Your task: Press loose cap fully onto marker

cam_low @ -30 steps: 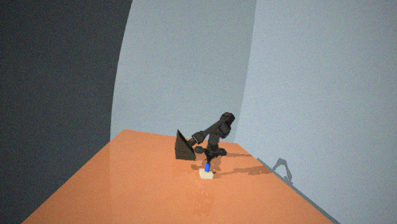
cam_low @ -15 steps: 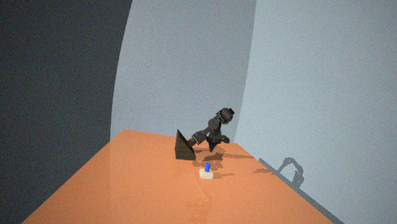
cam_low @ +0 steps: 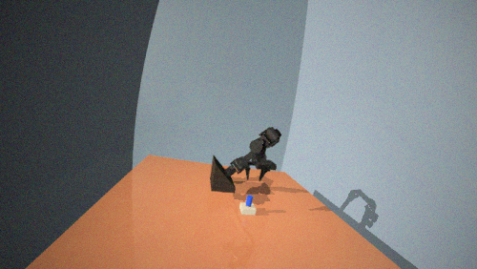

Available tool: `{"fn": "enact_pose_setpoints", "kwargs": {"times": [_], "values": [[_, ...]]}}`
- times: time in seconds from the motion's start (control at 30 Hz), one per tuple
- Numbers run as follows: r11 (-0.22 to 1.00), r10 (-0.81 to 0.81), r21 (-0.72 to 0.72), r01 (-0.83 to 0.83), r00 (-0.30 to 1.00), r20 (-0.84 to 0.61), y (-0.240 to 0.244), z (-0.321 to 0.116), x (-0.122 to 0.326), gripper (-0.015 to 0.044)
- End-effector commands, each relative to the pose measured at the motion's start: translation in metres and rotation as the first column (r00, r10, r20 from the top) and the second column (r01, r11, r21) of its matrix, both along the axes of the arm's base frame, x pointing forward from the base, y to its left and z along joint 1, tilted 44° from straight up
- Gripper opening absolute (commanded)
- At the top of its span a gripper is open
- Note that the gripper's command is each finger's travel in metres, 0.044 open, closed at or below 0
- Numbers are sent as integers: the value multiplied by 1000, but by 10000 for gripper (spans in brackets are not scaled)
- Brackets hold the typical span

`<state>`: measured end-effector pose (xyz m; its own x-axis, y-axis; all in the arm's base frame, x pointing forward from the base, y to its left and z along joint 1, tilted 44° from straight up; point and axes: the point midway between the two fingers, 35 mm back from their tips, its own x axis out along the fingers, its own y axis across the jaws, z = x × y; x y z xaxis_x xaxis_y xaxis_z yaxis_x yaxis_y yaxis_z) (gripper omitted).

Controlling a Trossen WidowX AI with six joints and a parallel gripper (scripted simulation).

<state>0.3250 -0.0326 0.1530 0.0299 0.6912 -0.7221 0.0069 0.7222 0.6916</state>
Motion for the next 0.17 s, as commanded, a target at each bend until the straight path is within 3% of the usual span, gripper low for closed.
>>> {"fn": "enact_pose_setpoints", "kwargs": {"times": [0.0, 0.07, 0.13], "values": [[1000, 5, -5, -5, 1000, -2, -1, 0, -1, 394], [1000, 5, -5, -5, 1000, -2, -1, 0, -1, 440], [1000, 5, -5, -5, 1000, -2, -1, 0, -1, 440]]}}
